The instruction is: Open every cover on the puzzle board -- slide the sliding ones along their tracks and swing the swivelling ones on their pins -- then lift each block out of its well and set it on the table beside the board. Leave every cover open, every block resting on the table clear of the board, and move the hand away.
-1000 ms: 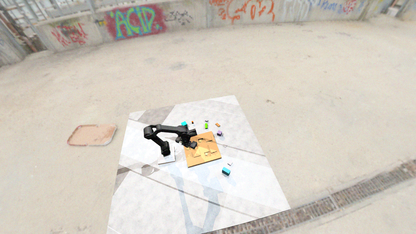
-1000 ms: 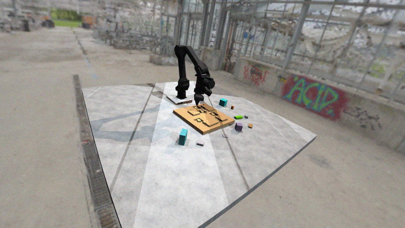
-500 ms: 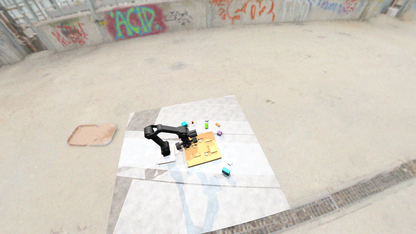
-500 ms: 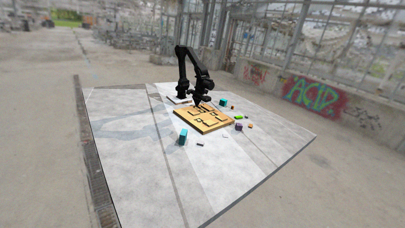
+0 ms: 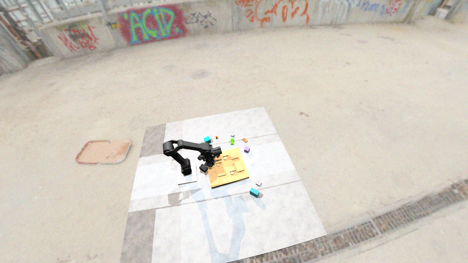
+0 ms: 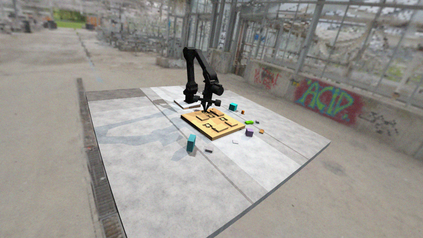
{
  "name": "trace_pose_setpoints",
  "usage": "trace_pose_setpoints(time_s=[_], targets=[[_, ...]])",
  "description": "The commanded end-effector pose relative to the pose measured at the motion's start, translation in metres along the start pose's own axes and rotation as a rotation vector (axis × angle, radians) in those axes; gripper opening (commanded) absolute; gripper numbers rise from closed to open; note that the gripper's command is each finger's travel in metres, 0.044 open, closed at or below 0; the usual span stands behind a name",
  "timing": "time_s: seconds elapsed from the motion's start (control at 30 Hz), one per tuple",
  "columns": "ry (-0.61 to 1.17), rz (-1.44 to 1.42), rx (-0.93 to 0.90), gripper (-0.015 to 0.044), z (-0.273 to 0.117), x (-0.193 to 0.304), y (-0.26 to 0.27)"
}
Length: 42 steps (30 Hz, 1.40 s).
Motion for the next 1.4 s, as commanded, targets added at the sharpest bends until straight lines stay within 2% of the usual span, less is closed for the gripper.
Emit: trace_pose_setpoints(time_s=[0.0, 0.8, 0.87, 1.0, 1.23, 1.37], targets=[[0.002, -0.009, -0.003, 0.0, 0.002, 0.0, -0.002], [0.002, -0.014, -0.003, 0.0, -0.01, 0.0, -0.003], [-0.004, -0.012, -0.014, 0.0053, -0.007, -0.001, -0.003], [-0.002, -0.013, -0.01, 0.0144, -0.025, 0.0, -0.004], [0.001, -0.014, -0.003, 0.0144, -0.058, 0.0, -0.003], [0.002, -0.014, -0.003, 0.0144, -0.061, 0.0, -0.002]])
Point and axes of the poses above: the point midway between the two fingers, 35 mm back from their tips, its own z axis out along the fingers, its own y axis across the jaws, x = y × z, the point moved 8 cm from there along -z, back along the fingers, and after that the axes turned 1 degree about -z, right-handed, at the moved point
